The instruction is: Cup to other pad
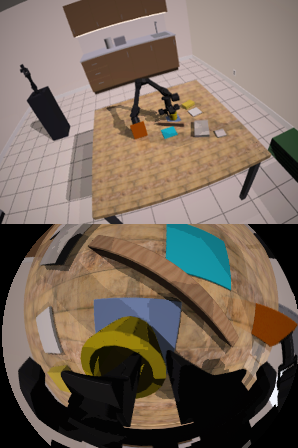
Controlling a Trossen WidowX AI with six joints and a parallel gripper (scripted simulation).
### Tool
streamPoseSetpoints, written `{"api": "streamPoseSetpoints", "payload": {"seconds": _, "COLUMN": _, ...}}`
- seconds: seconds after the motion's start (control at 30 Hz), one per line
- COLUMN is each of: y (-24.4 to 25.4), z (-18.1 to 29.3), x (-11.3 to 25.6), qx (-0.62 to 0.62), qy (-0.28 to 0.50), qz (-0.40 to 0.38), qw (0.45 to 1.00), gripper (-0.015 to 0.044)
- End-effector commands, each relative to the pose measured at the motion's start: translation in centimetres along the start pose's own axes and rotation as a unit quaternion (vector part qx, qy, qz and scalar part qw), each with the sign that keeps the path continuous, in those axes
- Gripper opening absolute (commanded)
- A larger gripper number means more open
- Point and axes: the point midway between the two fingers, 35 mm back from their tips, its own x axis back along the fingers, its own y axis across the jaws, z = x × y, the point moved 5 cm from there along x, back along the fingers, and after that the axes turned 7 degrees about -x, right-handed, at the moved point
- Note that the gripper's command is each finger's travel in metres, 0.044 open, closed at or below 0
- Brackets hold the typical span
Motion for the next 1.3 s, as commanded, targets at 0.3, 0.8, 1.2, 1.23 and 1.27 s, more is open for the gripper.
{"api": "streamPoseSetpoints", "payload": {"seconds": 0.3, "y": 0.0, "z": 0.0, "x": 0.0, "qx": 0.000, "qy": 0.000, "qz": 0.000, "qw": 1.000, "gripper": 0.0040}}
{"api": "streamPoseSetpoints", "payload": {"seconds": 0.8, "y": 0.1, "z": -0.1, "x": 2.7, "qx": -0.001, "qy": -0.001, "qz": 0.000, "qw": 1.000, "gripper": 0.0000}}
{"api": "streamPoseSetpoints", "payload": {"seconds": 1.2, "y": -0.3, "z": -0.5, "x": 6.2, "qx": -0.004, "qy": 0.001, "qz": 0.002, "qw": 1.000, "gripper": 0.0000}}
{"api": "streamPoseSetpoints", "payload": {"seconds": 1.23, "y": -0.3, "z": -0.6, "x": 6.2, "qx": -0.004, "qy": 0.001, "qz": 0.002, "qw": 1.000, "gripper": 0.0000}}
{"api": "streamPoseSetpoints", "payload": {"seconds": 1.27, "y": -0.4, "z": -0.6, "x": 6.2, "qx": -0.004, "qy": 0.001, "qz": 0.002, "qw": 1.000, "gripper": 0.0000}}
